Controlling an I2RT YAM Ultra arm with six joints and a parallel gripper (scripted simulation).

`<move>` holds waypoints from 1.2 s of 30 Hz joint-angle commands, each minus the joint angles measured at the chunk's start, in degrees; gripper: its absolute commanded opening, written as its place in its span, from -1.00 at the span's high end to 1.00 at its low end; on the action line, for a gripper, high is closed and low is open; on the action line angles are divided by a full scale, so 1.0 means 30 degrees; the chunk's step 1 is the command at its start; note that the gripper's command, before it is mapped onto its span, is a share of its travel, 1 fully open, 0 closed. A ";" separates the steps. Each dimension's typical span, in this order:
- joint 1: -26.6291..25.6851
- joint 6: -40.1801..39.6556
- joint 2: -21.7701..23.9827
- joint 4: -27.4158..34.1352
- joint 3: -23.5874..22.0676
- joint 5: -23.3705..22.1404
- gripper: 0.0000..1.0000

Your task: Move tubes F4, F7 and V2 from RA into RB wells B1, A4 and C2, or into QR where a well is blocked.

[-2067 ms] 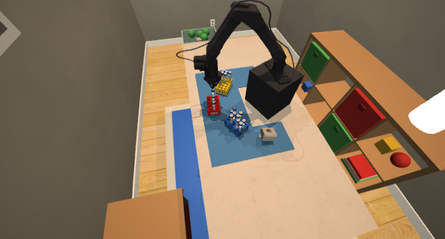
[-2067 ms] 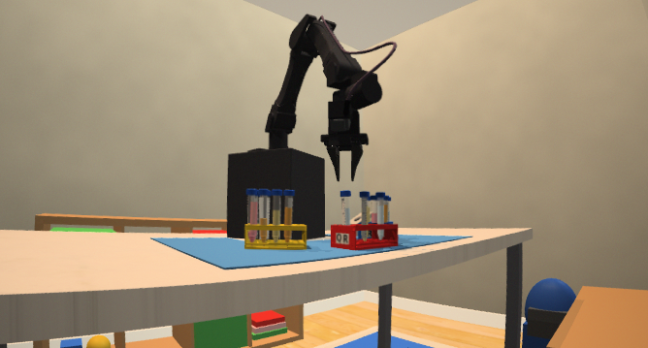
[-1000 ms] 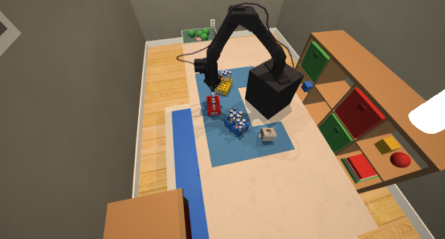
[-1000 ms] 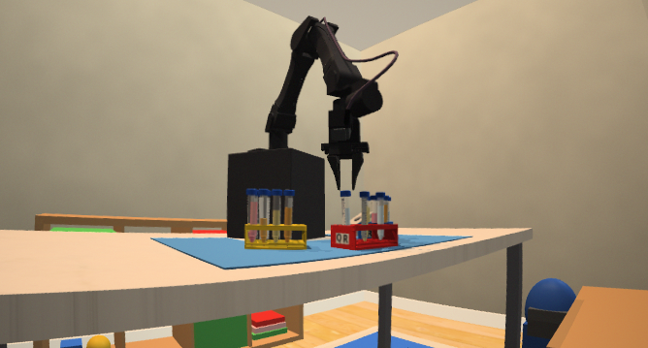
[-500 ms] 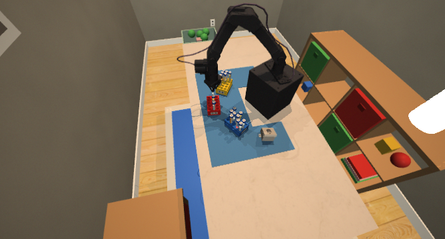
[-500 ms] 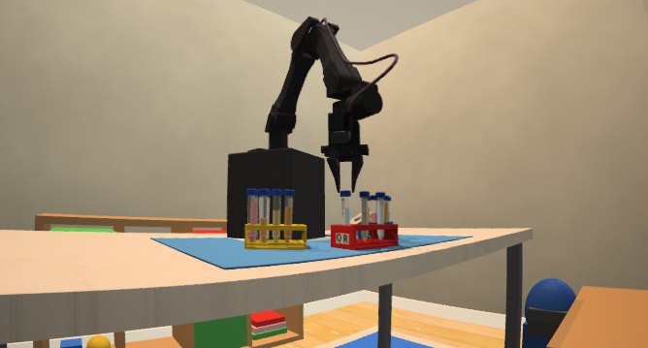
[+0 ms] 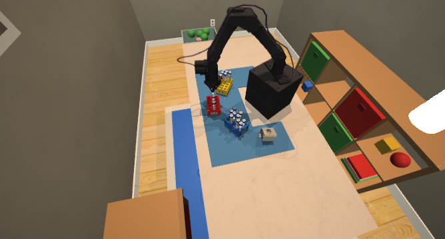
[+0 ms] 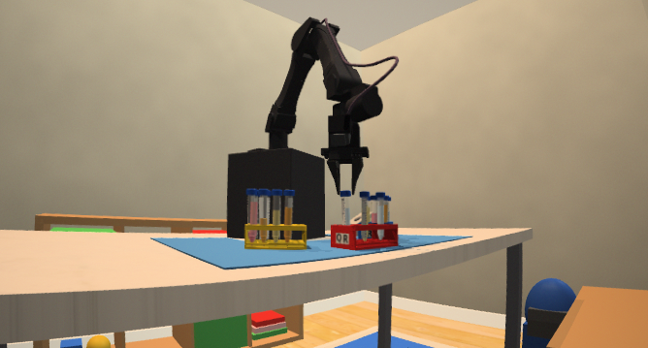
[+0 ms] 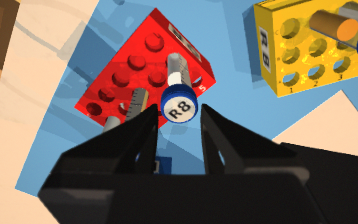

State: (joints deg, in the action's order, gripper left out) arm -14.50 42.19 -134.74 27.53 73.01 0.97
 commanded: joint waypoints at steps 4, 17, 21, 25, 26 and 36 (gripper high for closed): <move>-0.0015 -0.0018 -0.0019 -0.0129 0.0090 0.0007 0.40; -0.0018 -0.0020 -0.0017 -0.0119 0.0097 0.0007 1.00; -0.0018 -0.0020 -0.0017 -0.0119 0.0097 0.0007 1.00; -0.0018 -0.0020 -0.0017 -0.0119 0.0097 0.0007 1.00; -0.0018 -0.0020 -0.0017 -0.0119 0.0097 0.0007 1.00; -0.0073 -0.0075 -0.0190 -0.0058 0.0353 0.0116 1.00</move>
State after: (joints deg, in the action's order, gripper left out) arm -14.50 42.19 -134.96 27.35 73.01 0.86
